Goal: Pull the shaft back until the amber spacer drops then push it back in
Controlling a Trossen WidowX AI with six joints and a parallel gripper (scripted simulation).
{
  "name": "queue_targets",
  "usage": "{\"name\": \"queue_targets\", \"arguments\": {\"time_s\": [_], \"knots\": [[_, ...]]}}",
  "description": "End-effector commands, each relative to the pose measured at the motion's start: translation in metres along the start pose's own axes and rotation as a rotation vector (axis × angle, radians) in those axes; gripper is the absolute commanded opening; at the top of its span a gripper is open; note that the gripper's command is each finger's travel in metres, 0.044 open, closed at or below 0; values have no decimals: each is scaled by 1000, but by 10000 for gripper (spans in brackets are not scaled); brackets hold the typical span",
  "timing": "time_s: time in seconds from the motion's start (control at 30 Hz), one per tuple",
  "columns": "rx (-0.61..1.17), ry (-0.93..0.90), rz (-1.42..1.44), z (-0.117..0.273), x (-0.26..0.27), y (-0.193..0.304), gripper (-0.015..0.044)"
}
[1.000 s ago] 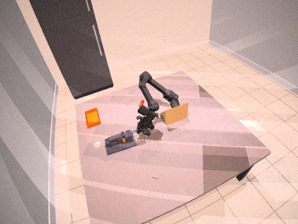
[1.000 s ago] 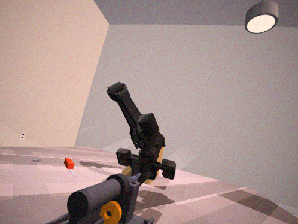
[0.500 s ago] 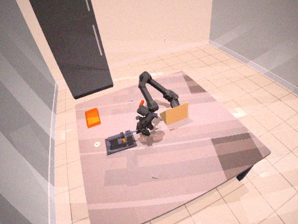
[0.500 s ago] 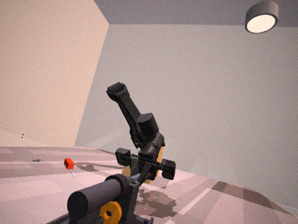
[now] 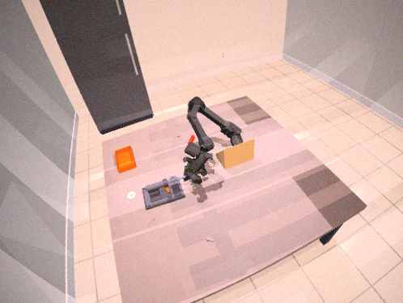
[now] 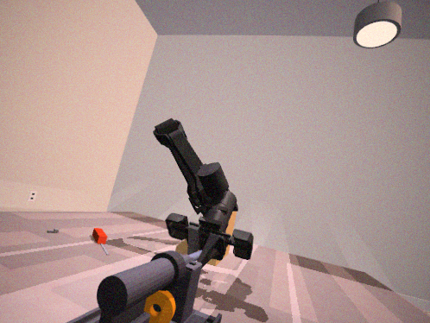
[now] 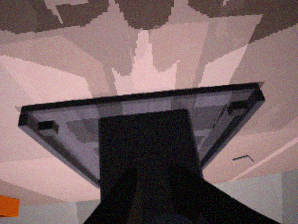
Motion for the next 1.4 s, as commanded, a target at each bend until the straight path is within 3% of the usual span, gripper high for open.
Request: {"name": "queue_targets", "arguments": {"time_s": [0.0,1.37], "knots": [[5,-2,-1,-3,1,4,0],[5,-2,-1,-3,1,4,0]]}}
Point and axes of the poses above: the point midway between the two fingers, 35 mm back from their tips, its own z axis back along the fingers, its own x axis across the jaws, y = z × x, the point moved 5 cm from there along z, back along the fingers, and after that the axes turned 11 degrees about z, right-handed, at the moved point
